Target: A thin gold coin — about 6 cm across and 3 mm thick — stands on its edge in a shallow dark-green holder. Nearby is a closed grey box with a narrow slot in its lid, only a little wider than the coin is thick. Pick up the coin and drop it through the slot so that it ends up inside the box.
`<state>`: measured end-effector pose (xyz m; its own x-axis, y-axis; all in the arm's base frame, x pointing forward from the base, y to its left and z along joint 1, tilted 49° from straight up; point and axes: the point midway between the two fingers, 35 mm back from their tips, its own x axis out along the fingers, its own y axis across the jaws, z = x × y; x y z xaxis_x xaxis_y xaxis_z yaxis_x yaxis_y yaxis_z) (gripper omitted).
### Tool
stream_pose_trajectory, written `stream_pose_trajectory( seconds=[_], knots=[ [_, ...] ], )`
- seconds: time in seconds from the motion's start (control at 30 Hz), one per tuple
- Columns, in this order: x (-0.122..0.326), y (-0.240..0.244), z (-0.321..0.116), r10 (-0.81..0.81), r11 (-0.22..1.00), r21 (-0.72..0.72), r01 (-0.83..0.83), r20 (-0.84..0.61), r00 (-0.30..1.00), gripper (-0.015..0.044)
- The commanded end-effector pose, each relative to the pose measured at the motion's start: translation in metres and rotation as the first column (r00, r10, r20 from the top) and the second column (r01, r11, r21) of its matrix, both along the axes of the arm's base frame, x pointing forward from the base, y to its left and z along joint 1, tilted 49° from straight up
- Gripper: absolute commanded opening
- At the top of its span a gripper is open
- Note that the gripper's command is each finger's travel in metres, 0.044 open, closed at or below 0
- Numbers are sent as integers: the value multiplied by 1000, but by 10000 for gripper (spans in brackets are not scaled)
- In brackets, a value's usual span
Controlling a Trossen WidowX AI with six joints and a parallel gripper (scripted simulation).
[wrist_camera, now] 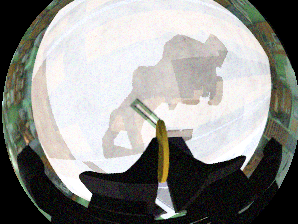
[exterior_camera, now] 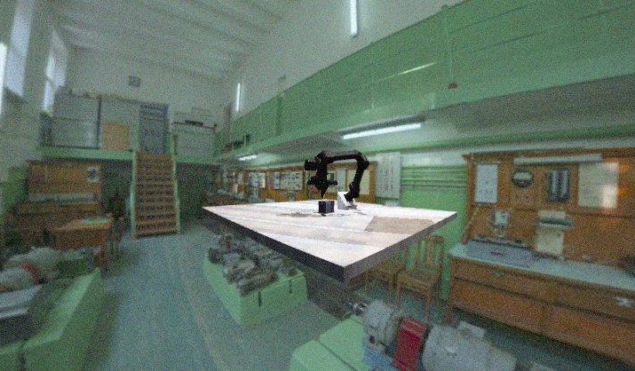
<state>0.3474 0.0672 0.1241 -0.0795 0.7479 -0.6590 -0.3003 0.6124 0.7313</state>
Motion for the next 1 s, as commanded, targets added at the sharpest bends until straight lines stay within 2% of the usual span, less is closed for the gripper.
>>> stream_pose_trajectory(
  seconds=[0.0,0.97],
  knots=[
    [-1,-2,-1,-10,1000,-6,10,-12,1000,0],
    [-57,-40,-33,-12,1000,-13,12,-15,1000,0]
  ],
)
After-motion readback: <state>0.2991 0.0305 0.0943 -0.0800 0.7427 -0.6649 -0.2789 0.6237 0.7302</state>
